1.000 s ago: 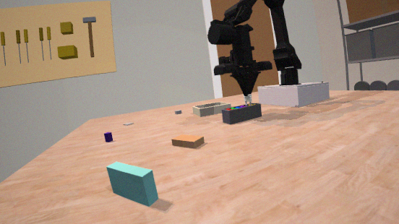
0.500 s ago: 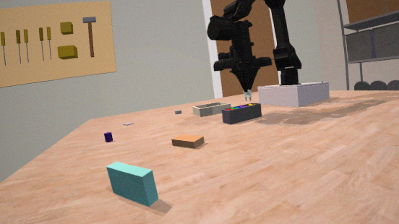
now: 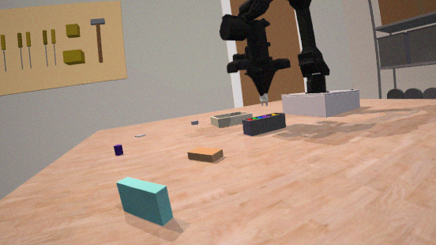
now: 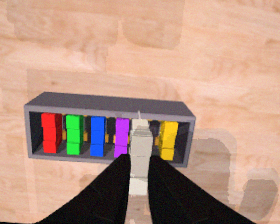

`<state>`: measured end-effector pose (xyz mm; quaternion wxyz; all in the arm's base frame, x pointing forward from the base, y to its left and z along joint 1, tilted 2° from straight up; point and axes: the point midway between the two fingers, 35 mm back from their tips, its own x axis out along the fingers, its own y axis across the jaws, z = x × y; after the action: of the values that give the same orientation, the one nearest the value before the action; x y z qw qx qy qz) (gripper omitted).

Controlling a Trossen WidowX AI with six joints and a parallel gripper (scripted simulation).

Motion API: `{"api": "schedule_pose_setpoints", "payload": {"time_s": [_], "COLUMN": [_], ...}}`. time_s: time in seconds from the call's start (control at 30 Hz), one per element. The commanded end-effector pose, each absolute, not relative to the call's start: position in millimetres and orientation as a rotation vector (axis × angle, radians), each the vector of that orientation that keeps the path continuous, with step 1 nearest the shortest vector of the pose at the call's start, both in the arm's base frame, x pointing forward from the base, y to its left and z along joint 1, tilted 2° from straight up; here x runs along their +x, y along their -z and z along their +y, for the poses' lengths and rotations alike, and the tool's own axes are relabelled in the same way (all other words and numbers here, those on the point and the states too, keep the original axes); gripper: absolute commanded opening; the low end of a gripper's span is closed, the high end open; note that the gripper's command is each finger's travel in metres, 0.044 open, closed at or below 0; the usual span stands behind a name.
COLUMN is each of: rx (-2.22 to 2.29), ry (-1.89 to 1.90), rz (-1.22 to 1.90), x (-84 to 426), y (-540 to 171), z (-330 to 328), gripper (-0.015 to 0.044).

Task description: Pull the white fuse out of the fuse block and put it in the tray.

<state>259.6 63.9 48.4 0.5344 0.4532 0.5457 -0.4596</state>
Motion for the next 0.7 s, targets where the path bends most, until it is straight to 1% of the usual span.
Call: {"api": "schedule_pose_setpoints", "payload": {"time_s": [0.0, 0.67], "rx": [1.076, 1.072], "ry": [1.099, 1.102], "rz": [1.295, 1.287], "x": [270, 305], "y": [-49, -51], "z": [47, -55], "gripper": [0.0000, 0.0000]}}
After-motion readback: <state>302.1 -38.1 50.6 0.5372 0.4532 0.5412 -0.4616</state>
